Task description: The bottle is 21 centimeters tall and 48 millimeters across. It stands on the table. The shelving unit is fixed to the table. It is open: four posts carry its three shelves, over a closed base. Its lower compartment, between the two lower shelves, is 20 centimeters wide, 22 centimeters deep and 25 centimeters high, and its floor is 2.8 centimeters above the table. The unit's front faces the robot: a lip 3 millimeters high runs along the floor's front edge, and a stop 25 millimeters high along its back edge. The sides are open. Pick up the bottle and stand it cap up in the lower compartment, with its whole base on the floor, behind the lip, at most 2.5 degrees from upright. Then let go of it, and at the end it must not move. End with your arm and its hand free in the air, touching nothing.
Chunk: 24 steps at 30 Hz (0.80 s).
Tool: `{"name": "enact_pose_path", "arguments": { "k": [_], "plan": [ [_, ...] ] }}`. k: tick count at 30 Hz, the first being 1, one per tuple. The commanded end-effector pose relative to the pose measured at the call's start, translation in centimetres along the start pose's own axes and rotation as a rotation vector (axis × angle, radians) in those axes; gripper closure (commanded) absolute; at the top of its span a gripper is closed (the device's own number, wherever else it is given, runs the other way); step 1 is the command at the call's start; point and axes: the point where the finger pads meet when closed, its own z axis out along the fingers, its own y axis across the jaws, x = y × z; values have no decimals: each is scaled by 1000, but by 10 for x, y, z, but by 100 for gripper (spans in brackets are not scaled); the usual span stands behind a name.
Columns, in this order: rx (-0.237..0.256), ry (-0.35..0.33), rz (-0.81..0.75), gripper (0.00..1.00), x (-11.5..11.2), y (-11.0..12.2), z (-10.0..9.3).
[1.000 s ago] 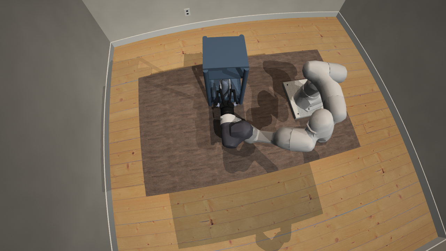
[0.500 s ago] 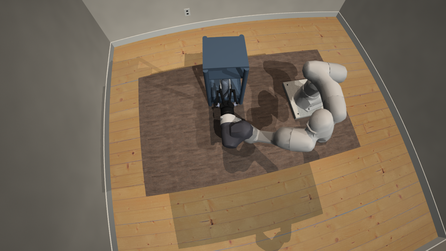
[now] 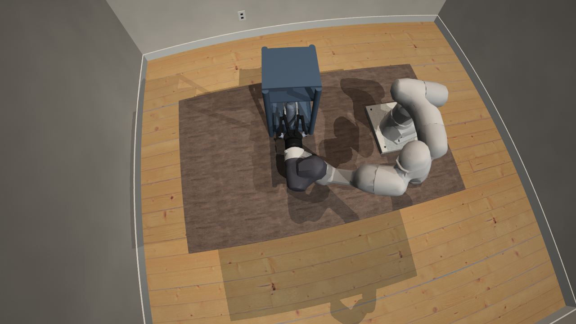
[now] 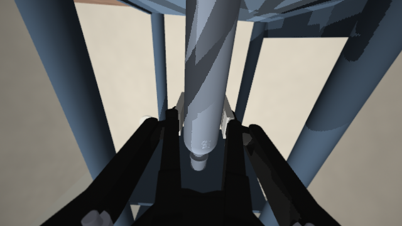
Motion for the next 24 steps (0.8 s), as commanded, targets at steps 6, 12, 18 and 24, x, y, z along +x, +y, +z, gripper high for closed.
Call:
{"name": "enact_pose_path", "arguments": {
  "k": [6,12,18,24],
  "plan": [
    [-1,-2,7,68,-2,1,0],
    [-1,-2,7,60,-2,1,0],
    [-1,-2,7,60,-2,1,0],
    [-1,-2,7,60,-2,1,0]
  ]
}}
